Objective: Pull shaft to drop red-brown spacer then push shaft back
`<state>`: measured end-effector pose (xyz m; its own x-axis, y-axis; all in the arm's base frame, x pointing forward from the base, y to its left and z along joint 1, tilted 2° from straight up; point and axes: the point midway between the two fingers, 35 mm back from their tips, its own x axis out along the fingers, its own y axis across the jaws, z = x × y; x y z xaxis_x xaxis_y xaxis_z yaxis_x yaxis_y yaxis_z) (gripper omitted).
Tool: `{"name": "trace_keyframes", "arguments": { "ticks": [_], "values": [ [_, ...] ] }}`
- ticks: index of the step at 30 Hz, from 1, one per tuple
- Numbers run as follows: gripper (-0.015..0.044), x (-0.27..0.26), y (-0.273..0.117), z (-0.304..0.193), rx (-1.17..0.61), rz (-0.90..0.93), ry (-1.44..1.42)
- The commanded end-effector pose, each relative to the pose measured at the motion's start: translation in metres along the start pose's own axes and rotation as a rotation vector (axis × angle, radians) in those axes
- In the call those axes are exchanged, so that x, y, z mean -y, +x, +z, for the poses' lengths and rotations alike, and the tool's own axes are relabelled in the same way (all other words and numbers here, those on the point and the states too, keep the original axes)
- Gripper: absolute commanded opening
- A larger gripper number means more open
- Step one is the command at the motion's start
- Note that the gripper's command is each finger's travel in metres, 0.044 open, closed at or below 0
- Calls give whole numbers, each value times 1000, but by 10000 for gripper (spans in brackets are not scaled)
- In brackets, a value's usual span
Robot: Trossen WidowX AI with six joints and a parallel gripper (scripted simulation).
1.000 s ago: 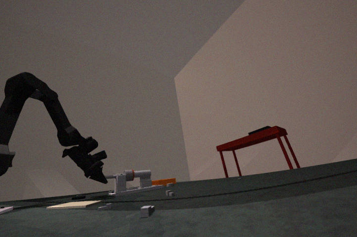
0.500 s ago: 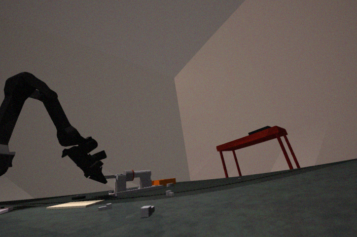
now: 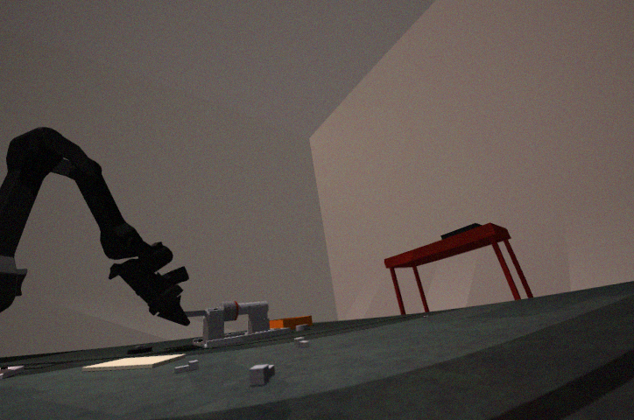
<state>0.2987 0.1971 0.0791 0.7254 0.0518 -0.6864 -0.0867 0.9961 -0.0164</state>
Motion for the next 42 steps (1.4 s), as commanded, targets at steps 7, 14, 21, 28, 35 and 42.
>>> {"name": "trace_keyframes", "arguments": {
  "ticks": [7,14,21,28,35,42],
  "values": [
    [0,1,-1,-1,1,-3,3],
    [0,1,-1,-1,1,-3,3],
    [0,1,-2,-2,1,-3,3],
    [0,1,-2,-2,1,-3,3],
    [0,1,-3,-3,1,-3,3],
    [0,1,-3,-3,1,-3,3]
  ]
}}
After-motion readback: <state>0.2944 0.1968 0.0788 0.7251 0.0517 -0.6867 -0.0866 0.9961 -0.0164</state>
